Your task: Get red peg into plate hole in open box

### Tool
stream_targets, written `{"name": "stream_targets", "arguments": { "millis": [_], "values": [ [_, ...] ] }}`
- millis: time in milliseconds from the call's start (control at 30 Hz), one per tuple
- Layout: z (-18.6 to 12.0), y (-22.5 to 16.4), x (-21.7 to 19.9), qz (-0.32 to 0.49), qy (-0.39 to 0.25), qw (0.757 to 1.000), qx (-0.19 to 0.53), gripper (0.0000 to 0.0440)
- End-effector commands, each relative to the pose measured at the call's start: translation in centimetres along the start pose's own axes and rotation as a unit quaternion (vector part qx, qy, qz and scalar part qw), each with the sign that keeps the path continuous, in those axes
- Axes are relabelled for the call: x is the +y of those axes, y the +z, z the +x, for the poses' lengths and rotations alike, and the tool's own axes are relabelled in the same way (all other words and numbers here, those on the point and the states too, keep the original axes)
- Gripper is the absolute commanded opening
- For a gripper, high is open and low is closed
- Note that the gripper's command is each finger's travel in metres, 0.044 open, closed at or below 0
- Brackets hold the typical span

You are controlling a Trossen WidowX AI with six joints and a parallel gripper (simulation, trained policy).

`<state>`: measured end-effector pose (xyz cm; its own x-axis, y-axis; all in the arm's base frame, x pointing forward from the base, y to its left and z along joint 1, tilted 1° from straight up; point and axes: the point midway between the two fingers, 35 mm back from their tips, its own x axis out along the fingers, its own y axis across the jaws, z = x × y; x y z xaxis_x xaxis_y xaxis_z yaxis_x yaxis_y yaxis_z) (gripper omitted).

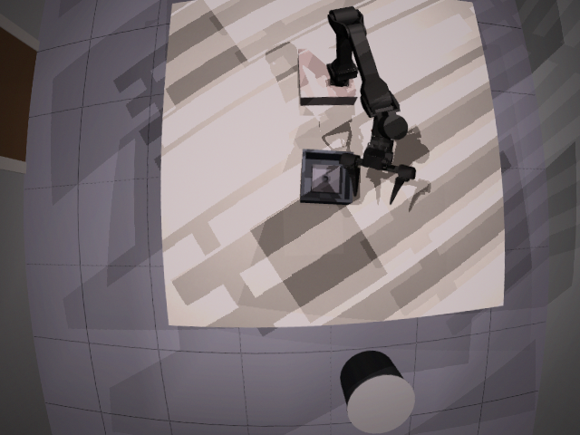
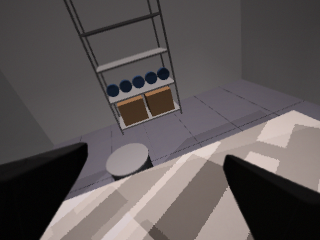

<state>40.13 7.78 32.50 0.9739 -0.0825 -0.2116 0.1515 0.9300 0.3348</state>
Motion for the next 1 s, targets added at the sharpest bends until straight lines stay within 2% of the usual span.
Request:
{"name": "stream_targets", "arguments": {
  "millis": [0,233,467,700,967],
  "values": [
    [-0.4,-2.4,-0.7,0.029,-0.004,0.998,0.055,0.044],
    [-1.8,-6.8,-1.9,0.085,-0.024,0.984,0.155,0.044],
    [-4.3,-11.2,-2.8,0.145,-0.057,0.955,0.252,0.044],
    [-7.5,-15.4,-3.2,0.202,-0.101,0.912,0.342,0.044],
    [-11.6,-19.4,-3.4,0.264,-0.172,0.849,0.425,0.044]
  ]
}}
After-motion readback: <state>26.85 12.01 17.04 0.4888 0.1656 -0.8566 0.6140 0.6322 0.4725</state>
